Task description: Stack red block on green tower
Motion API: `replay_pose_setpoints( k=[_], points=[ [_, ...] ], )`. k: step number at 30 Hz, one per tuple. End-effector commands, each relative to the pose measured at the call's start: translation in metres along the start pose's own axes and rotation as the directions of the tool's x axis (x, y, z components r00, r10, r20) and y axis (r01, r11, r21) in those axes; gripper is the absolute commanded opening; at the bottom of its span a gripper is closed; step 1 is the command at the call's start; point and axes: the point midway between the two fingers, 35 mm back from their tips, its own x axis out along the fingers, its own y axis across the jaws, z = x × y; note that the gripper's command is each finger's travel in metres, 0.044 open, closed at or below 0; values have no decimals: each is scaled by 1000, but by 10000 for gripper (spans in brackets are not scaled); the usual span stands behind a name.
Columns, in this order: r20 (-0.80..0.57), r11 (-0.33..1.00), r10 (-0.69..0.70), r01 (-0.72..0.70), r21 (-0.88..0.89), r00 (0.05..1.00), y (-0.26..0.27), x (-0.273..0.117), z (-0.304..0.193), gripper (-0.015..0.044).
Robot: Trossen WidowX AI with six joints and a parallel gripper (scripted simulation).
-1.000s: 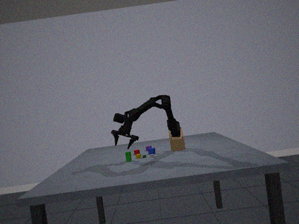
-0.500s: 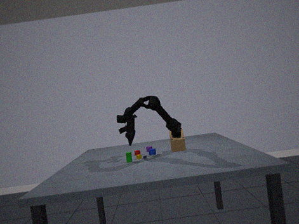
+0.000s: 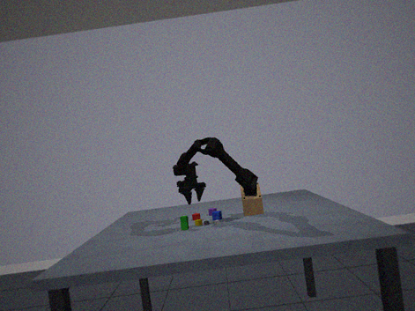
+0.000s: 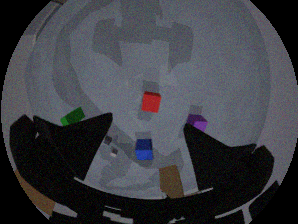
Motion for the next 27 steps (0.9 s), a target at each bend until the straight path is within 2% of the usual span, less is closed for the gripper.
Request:
replay_pose_setpoints(
  k=[1,8,27],
  points=[
    [-4,1000,-5,5,15,1000,-2,5,0,440],
    [-5,1000,-4,4,15,1000,-2,45,0,440],
    [-5,1000,-4,4,15,1000,-1,66,2,440]
  ],
)
